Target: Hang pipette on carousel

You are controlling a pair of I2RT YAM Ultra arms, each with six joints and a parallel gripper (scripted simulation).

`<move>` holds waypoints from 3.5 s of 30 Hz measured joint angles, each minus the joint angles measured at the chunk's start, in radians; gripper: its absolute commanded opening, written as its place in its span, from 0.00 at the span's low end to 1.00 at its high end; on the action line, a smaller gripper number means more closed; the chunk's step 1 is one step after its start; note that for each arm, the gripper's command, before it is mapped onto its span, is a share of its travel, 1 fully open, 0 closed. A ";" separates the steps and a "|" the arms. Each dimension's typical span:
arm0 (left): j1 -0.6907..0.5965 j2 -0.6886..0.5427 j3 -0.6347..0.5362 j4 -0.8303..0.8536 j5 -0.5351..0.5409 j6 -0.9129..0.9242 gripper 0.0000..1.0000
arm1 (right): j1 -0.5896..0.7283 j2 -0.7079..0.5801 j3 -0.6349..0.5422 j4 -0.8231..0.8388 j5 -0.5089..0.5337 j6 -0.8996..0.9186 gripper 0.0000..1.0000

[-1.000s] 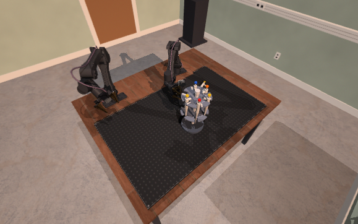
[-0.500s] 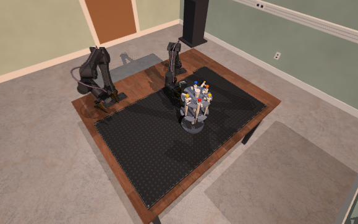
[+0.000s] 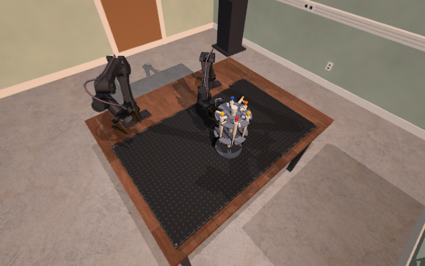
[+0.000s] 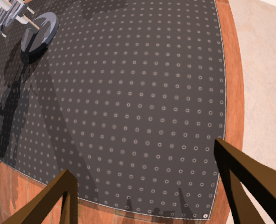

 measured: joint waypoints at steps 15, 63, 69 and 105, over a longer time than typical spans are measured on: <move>0.034 0.047 0.082 -0.035 0.035 0.000 0.49 | 0.000 0.000 0.000 0.000 0.000 0.000 1.00; 0.109 0.011 0.028 -0.028 0.227 0.003 0.00 | 0.000 0.000 0.000 0.000 0.000 0.000 1.00; 0.150 -0.013 -0.013 -0.013 0.332 0.003 0.00 | 0.000 0.000 0.000 0.000 0.000 0.000 1.00; 0.387 -0.032 -0.055 0.018 0.921 0.003 0.00 | 0.000 0.000 0.000 0.000 0.000 0.000 1.00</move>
